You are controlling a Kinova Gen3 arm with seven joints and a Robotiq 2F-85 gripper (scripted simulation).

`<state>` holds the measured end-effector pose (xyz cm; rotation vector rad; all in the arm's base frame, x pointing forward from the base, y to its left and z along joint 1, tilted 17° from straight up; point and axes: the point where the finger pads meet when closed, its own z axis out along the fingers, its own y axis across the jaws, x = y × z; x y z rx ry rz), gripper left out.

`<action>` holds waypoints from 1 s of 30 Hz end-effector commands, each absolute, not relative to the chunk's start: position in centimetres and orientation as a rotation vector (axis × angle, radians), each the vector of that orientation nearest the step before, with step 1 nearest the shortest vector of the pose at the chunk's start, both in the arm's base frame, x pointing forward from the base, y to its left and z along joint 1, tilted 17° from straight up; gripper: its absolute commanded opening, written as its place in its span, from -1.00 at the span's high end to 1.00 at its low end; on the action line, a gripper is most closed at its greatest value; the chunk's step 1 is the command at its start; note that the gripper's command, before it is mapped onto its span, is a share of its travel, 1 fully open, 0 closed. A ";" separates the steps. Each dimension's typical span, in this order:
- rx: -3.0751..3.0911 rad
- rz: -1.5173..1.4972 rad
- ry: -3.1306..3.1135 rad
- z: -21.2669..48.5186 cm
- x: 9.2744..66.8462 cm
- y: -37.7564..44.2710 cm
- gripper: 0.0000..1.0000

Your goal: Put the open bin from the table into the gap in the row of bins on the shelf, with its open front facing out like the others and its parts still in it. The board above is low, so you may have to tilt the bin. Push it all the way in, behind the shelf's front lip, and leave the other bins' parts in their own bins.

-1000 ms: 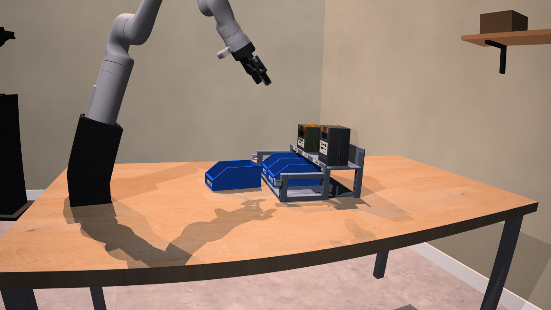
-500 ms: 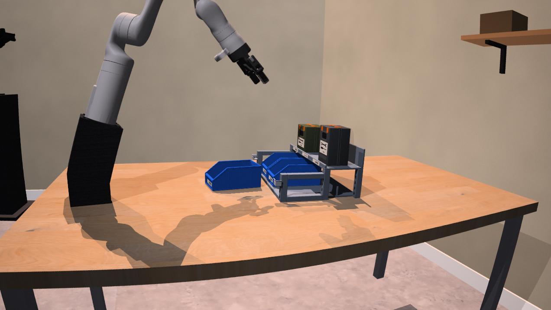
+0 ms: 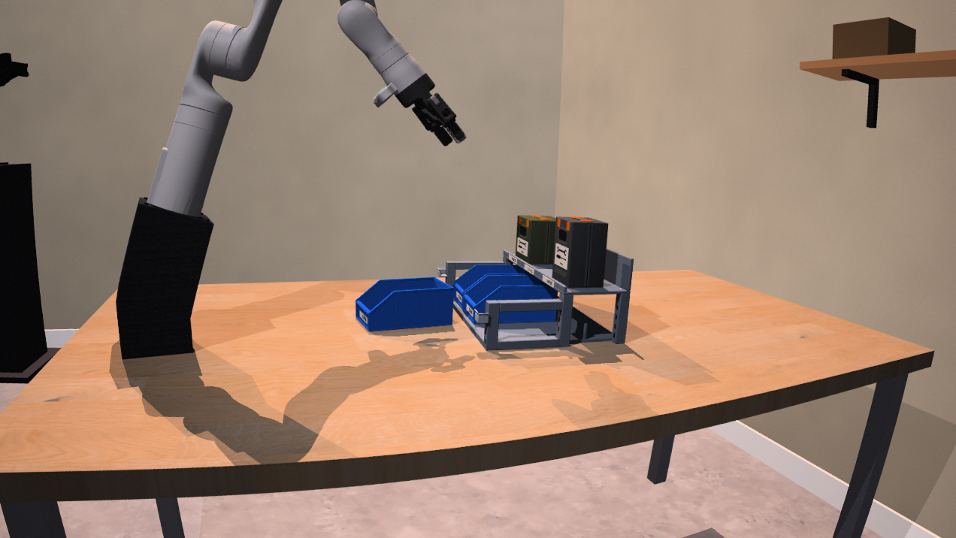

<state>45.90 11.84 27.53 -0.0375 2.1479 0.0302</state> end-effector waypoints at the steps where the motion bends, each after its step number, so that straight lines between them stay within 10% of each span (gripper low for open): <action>1: -0.042 0.021 2.155 27.4 45.8 11.6 -1.00; 30: -0.042 0.021 2.155 27.3 45.8 11.1 -1.00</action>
